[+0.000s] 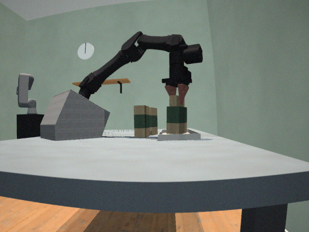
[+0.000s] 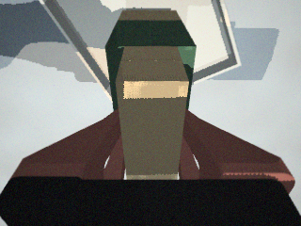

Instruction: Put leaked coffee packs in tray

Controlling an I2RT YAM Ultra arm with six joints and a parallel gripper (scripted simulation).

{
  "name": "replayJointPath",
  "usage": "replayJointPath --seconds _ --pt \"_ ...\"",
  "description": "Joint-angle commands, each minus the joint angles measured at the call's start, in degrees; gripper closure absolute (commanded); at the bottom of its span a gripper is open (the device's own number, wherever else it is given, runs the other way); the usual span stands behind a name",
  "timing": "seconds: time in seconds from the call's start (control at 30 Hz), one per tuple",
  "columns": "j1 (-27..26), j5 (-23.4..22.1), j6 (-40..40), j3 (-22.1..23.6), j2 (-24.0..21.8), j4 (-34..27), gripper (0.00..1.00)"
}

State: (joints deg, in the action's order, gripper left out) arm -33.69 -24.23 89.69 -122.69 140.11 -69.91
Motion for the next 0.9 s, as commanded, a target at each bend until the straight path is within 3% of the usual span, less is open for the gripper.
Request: replayJointPath --seconds 0.0,0.1,0.27,0.87 --pt "0.08 -0.3 -0.96 1.18 0.03 2.73 0.75" --pt "-0.01 -0.35 -1.09 -0.7 -0.71 3.3 0.75" --pt "0.13 -0.3 -1.44 2.4 0.59 4.44 0.75" --pt "0.13 -0.36 -1.4 1.07 -0.64 3.62 0.75"
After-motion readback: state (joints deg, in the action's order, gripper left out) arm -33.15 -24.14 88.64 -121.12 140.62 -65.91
